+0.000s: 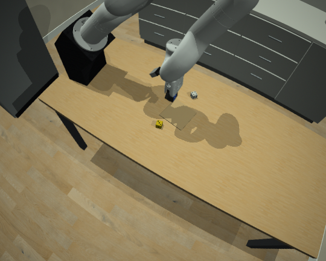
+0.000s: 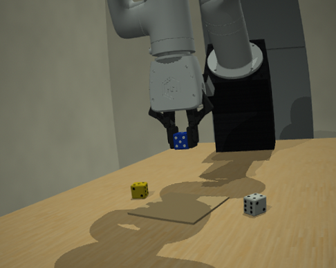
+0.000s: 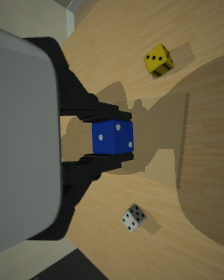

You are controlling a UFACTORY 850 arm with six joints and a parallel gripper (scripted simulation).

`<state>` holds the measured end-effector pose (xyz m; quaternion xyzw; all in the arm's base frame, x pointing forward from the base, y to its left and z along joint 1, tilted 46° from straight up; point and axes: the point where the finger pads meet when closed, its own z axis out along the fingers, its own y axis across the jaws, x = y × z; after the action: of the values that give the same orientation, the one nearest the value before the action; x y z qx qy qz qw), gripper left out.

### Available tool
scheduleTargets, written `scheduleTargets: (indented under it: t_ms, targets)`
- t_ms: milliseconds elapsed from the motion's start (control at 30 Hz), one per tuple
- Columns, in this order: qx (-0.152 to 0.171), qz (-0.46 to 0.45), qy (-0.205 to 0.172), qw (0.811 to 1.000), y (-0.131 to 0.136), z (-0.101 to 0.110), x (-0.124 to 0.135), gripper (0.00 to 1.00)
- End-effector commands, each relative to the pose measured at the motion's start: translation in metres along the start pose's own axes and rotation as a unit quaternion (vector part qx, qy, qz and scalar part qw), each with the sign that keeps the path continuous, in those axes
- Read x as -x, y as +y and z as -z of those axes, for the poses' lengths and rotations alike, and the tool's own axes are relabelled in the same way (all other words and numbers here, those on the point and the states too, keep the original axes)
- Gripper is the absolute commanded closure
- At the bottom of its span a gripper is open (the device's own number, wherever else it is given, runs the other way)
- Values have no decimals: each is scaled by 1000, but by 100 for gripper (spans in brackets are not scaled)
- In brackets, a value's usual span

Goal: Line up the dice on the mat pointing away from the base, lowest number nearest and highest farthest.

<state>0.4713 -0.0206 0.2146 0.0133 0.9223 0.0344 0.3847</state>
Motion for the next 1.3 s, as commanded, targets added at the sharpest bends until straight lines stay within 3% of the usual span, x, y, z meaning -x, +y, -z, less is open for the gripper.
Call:
scheduleTargets:
  t_ms: [0, 500, 1000, 1267]
  targets:
    - [-5, -2, -2, 1000, 1, 0, 0, 73]
    - [-5, -2, -2, 1000, 1, -12, 0, 73]
    - [-5, -2, -2, 1000, 1, -78, 0, 73]
    - [-5, -2, -2, 1000, 1, -94, 0, 73]
